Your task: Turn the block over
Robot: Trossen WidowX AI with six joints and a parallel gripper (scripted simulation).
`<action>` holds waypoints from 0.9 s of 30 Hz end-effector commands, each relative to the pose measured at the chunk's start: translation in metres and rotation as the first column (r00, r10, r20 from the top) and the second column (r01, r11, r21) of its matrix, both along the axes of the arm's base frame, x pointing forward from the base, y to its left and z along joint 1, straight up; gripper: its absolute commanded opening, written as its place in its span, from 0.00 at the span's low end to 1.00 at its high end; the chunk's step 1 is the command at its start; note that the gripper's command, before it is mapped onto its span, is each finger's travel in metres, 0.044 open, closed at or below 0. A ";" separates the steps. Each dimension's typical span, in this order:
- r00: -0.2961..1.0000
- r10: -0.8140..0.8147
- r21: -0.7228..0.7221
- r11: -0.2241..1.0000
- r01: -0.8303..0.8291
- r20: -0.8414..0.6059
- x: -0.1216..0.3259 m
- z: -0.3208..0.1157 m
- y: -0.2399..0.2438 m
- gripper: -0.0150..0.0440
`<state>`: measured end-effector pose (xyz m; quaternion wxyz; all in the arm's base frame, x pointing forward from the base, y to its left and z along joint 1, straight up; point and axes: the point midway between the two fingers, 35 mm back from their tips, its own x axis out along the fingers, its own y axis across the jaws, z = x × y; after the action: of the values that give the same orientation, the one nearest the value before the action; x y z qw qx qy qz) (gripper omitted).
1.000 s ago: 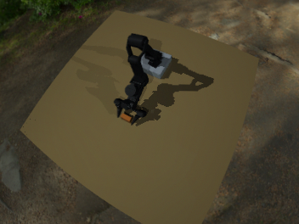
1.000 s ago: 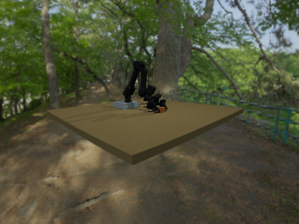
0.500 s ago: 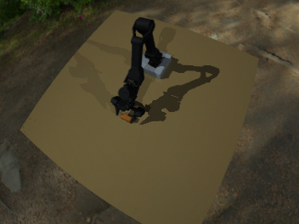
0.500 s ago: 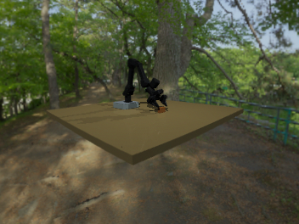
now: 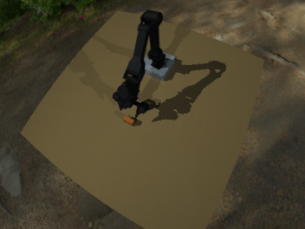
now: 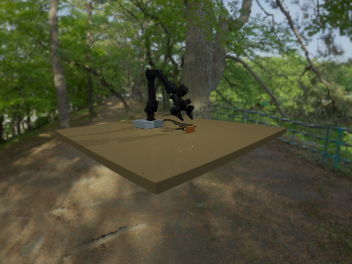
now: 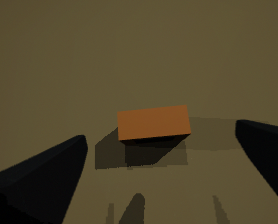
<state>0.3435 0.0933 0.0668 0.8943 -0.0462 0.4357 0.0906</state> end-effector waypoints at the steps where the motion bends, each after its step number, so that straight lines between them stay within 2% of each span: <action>1: 0.998 0.000 -0.009 1.000 -0.001 -0.067 0.007 0.004 0.003 1.00; 9: 0.951 -0.008 -0.062 0.998 -0.012 -0.310 0.028 0.015 0.008 1.00; 17: 0.844 -0.031 -0.106 0.994 -0.031 -0.536 0.035 0.031 0.008 1.00; 25: 0.819 -0.036 -0.113 0.993 -0.035 -0.573 0.036 0.035 0.008 1.00; 27: 0.819 -0.036 -0.113 0.993 -0.035 -0.573 0.037 0.024 0.008 1.00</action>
<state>0.3809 0.1006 0.1016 0.7241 -0.0690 0.6825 0.0721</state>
